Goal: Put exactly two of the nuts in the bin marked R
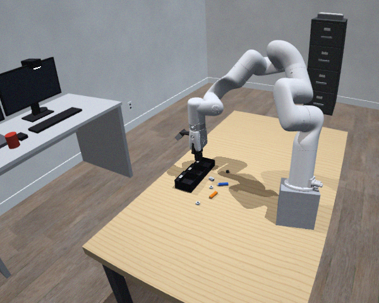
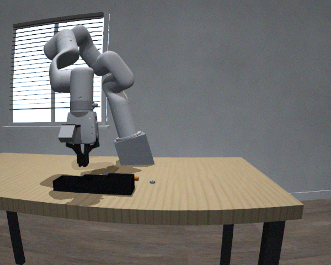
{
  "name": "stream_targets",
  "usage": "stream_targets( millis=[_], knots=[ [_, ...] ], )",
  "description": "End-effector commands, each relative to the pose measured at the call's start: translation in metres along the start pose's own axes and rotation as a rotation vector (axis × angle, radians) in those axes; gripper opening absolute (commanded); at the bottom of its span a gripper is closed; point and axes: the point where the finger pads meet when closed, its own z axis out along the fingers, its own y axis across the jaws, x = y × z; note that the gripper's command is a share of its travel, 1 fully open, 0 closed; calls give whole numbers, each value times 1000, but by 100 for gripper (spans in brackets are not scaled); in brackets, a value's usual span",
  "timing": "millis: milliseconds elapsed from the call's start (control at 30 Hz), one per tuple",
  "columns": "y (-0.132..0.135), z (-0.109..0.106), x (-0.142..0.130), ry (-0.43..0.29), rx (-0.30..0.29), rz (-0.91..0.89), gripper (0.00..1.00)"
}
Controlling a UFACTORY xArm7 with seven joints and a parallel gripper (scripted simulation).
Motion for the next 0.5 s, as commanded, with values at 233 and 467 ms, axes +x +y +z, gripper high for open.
stream_targets(
  millis=[233,467],
  knots=[
    [-34,1,0,5,-2,1,7],
    [-34,20,0,5,-2,1,7]
  ],
)
